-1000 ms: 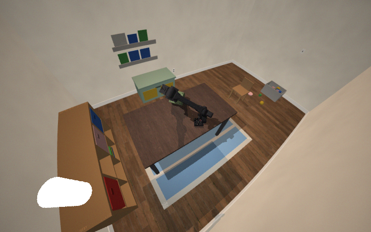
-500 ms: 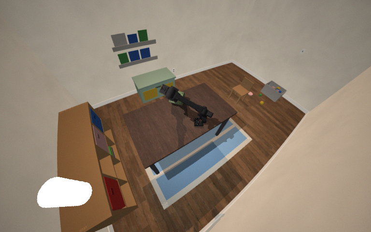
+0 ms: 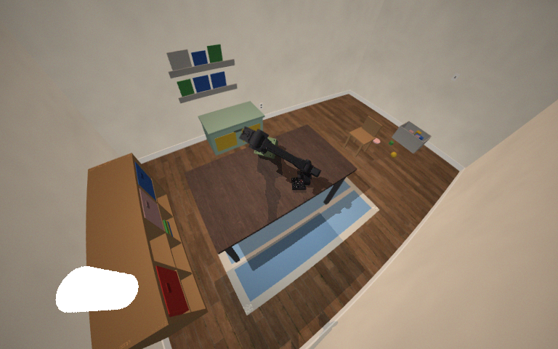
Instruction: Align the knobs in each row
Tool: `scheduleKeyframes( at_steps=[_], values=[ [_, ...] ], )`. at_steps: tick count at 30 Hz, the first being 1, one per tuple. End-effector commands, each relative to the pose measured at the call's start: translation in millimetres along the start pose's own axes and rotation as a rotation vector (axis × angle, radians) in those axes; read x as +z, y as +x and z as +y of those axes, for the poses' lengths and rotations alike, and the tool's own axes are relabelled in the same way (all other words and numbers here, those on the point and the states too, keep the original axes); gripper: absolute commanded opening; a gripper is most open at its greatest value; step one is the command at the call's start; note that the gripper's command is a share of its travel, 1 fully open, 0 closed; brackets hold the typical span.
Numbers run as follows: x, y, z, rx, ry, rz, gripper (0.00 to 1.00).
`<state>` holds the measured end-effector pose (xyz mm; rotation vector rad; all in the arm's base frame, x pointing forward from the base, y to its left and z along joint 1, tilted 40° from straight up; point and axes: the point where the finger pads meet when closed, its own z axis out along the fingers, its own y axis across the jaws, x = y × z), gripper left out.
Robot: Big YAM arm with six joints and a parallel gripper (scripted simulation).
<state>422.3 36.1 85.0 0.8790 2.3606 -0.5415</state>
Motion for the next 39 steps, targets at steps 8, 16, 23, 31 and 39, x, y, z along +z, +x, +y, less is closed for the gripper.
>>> scheduleKeyframes(
  at_steps=[8, 16, 23, 31, 39],
  values=[
    [0.0, -24.7, 11.9, 0.043, -0.023, -0.017, 0.18],
    [4.9, -24.6, 11.8, 0.042, -0.022, -0.017, 0.18],
    [15.7, -19.3, 8.0, 0.034, -0.014, -0.012, 0.18],
    [28.6, -8.4, -0.1, 0.018, 0.002, 0.000, 0.18],
    [38.8, -8.2, -0.2, 0.018, 0.002, 0.000, 0.18]
  ],
)
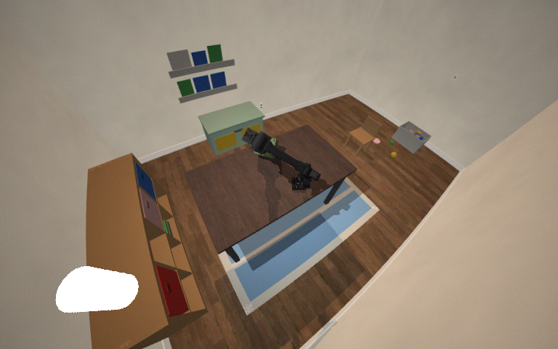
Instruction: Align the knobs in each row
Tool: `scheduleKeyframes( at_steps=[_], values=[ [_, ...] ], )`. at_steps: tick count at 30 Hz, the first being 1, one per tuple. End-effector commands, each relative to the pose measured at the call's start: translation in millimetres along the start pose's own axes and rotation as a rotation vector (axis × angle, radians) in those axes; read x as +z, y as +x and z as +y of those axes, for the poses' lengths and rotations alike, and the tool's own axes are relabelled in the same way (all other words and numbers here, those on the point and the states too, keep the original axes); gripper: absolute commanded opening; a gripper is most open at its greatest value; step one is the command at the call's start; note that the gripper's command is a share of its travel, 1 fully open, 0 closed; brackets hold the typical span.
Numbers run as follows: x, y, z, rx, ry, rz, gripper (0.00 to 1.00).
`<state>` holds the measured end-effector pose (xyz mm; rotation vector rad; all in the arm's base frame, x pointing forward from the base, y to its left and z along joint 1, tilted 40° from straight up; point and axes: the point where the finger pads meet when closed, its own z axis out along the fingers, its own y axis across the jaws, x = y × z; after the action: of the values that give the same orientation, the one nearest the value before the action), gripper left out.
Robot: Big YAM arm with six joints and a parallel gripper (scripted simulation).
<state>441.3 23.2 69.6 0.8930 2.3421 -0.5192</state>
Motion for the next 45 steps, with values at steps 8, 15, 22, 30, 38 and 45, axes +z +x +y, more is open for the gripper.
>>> scheduleKeyframes(
  at_steps=[8, 15, 22, 30, 38, 45],
  values=[
    [18.8, 0.3, -7.3, -0.003, 0.016, 0.008, 0.18],
    [22.4, 0.4, -7.4, -0.003, 0.016, 0.008, 0.18],
    [23.1, 0.4, -7.4, -0.003, 0.016, 0.008, 0.18],
    [23.1, 0.5, -7.5, -0.003, 0.017, 0.008, 0.18],
    [23.1, 0.5, -7.5, -0.003, 0.017, 0.008, 0.18],
    [23.1, 0.5, -7.5, -0.003, 0.017, 0.008, 0.18]
  ],
)
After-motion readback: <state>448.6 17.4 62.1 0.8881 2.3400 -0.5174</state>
